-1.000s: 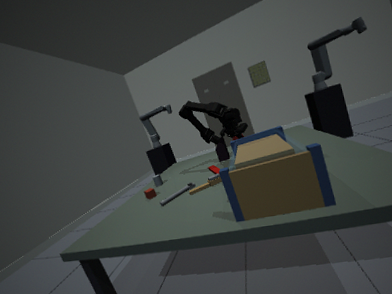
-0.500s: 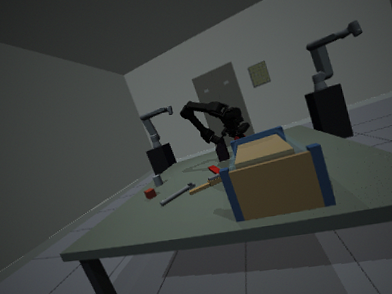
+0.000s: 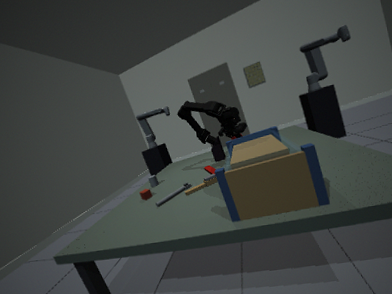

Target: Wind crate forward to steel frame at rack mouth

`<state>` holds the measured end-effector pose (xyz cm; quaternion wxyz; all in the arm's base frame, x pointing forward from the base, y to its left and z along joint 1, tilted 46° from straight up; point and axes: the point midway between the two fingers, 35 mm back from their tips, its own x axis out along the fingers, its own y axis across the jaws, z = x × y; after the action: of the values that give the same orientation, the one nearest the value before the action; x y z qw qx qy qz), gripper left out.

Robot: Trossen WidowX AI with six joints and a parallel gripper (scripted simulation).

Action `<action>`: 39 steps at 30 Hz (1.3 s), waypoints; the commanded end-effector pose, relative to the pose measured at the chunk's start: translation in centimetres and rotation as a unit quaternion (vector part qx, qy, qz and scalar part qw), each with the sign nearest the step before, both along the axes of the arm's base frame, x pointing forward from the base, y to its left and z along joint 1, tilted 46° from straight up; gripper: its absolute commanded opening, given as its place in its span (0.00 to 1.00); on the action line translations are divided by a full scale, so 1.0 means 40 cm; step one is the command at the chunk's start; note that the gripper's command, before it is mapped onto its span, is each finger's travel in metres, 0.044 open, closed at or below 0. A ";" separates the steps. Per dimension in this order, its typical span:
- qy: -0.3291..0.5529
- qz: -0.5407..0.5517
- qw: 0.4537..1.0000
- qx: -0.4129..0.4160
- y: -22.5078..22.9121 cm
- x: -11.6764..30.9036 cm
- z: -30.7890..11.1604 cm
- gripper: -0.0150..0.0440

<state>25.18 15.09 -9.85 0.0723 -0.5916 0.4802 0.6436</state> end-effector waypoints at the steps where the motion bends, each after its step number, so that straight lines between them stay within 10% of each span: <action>1: -0.015 0.001 1.000 0.011 0.018 0.030 -0.024 0.25; 39: -0.016 0.001 1.000 0.013 0.095 0.080 -0.096 0.25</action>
<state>27.97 18.09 -12.65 0.0737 -0.5987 0.4762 0.6398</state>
